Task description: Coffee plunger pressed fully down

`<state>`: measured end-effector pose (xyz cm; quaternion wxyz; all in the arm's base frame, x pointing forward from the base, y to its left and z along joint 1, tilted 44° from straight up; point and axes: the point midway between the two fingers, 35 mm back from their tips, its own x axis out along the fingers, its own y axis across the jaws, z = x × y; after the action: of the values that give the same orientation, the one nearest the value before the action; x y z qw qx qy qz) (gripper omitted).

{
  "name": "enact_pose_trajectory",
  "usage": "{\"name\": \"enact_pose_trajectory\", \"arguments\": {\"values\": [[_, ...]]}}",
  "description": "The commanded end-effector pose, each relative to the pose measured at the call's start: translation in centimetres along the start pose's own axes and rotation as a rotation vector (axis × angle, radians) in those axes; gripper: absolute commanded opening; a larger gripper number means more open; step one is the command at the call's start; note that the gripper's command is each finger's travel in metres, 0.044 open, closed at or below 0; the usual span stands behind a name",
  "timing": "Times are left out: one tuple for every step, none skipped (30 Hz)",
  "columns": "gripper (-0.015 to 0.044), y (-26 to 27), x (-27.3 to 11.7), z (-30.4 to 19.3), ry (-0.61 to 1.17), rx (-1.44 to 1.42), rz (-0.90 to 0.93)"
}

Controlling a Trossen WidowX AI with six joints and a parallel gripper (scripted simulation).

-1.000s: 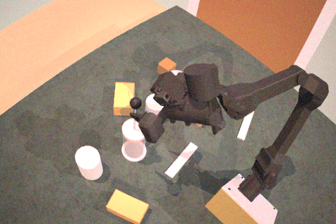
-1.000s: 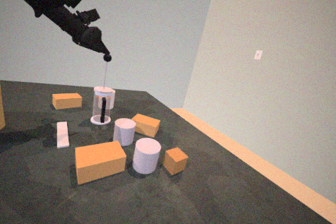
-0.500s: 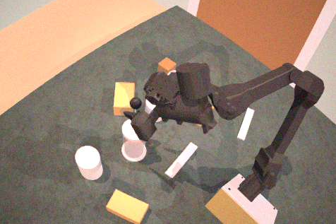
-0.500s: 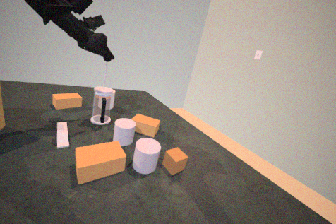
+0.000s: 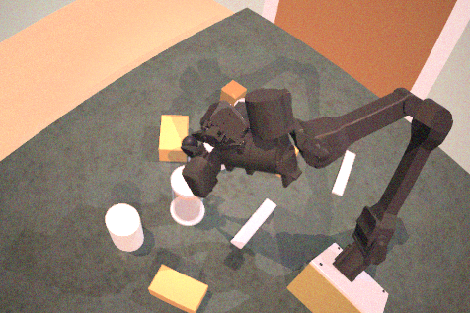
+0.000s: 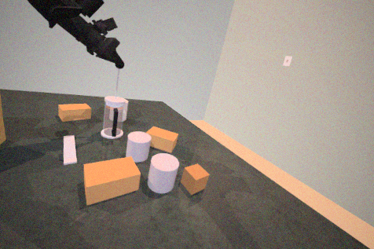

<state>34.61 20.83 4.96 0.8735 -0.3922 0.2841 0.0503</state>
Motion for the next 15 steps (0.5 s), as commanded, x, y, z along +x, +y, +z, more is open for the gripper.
{"name": "enact_pose_trajectory", "arguments": {"values": [[0.0125, 0.02, 0.03, -0.02, 0.001, -0.004, 0.001], [0.0125, 0.02, 0.03, -0.02, 0.001, -0.004, 0.001], [0.0125, 0.02, 0.03, -0.02, 0.001, -0.004, 0.001], [0.0125, 0.02, 0.03, -0.02, 0.001, -0.004, 0.001], [0.0125, 0.02, 0.03, -0.02, 0.001, -0.004, 0.001], [0.0125, 0.02, 0.05, -0.04, 0.001, -0.004, 0.001], [0.0125, 0.03, 0.09, -0.08, 0.001, -0.004, 0.001], [0.0125, 0.04, 0.14, -0.14, 0.001, -0.004, 0.001], [0.0125, 0.05, 0.22, -0.22, 0.001, -0.004, 0.001], [0.0125, 0.06, 0.31, -0.32, 0.001, -0.004, 0.001], [0.0125, 0.08, 0.41, -0.44, 0.001, -0.004, 0.001], [0.0125, 0.09, 0.52, -0.56, 0.002, -0.003, 0.001], [0.0125, 0.11, 0.63, -0.69, 0.002, -0.003, 0.001], [0.0125, 0.12, 0.74, -0.81, 0.002, -0.003, 0.001], [0.0125, 0.13, 0.85, -0.94, 0.002, -0.003, 0.002]]}}
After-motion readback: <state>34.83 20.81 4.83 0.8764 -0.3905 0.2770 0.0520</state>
